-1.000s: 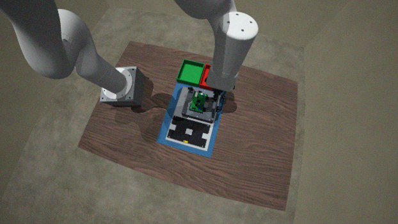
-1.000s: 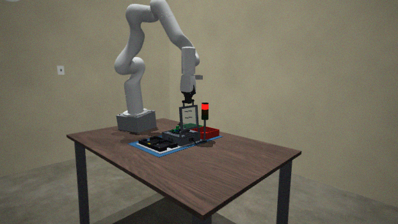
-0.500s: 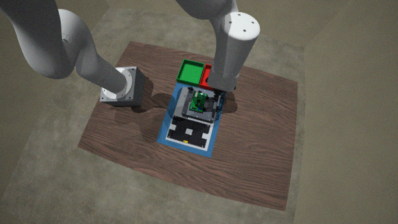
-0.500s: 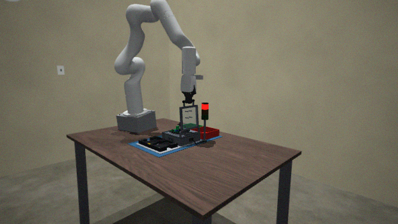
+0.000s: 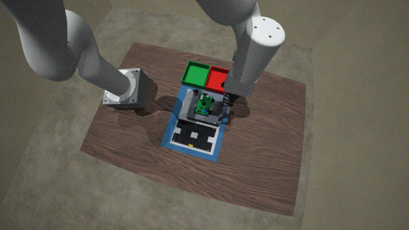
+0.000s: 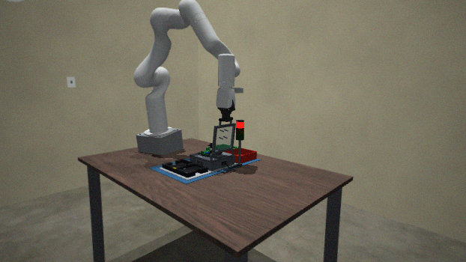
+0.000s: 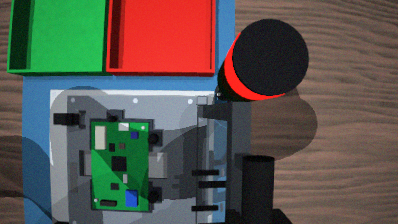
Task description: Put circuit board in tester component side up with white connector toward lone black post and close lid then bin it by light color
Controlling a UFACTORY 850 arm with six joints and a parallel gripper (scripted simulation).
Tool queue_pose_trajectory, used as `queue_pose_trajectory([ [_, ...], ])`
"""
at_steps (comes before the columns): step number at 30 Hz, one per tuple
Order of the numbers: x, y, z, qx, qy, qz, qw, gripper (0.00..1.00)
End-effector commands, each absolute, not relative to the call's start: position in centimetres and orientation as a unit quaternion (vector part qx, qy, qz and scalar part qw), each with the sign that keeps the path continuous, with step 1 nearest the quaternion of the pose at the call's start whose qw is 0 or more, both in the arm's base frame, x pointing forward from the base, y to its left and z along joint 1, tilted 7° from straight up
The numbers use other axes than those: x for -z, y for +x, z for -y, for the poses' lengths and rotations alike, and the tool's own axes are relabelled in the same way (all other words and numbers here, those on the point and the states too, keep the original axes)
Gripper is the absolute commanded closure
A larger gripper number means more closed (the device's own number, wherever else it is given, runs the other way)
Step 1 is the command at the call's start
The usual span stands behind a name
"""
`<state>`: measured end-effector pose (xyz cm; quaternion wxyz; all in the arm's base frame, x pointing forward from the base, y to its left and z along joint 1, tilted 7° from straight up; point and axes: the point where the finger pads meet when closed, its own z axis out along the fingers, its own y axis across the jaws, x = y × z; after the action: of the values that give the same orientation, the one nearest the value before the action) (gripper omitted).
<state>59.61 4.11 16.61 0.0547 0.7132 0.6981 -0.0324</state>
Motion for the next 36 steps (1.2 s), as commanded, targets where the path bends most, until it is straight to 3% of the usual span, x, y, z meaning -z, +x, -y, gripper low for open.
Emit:
queue_pose_trajectory([
  [1,-16.67,60.34,-4.11,0.032,0.713,-0.698,0.055,1.0],
  [9,-16.66,60.4,-4.11,0.032,0.713,-0.698,0.055,1.0],
  [10,-16.66,60.4,-4.11,0.032,0.713,-0.698,0.055,0.48],
  [36,-16.66,60.4,-4.11,0.032,0.713,-0.698,0.055,0.48],
])
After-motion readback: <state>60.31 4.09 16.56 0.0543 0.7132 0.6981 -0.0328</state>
